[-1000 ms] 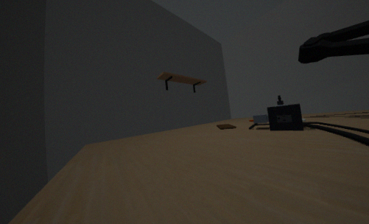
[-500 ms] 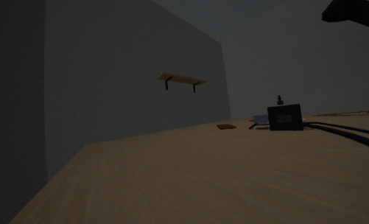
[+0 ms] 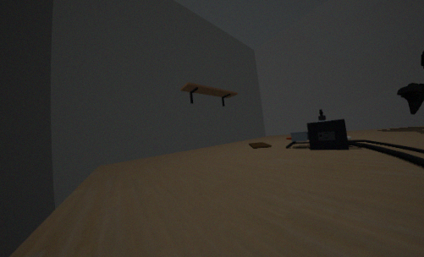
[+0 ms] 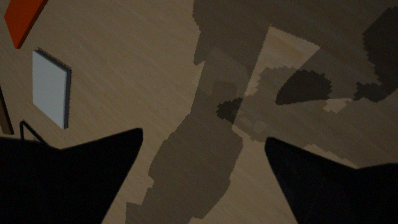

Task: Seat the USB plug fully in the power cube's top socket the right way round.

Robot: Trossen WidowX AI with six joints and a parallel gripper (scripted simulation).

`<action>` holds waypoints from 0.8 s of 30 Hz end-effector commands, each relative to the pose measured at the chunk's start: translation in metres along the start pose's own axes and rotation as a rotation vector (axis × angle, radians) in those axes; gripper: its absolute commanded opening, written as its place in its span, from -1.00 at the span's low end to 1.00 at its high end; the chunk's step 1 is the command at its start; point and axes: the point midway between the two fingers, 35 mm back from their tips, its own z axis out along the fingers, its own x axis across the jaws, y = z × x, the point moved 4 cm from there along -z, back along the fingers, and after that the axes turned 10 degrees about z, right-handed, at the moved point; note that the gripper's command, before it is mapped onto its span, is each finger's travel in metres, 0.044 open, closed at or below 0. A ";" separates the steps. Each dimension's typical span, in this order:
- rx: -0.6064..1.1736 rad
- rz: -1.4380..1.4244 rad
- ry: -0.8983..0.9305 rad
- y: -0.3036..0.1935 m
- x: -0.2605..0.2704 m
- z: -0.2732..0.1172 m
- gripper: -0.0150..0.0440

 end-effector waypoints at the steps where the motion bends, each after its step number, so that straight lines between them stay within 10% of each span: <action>1: 0.046 -0.125 0.068 0.013 0.027 0.017 1.00; 24: 0.496 -1.322 0.303 -0.053 0.267 0.094 1.00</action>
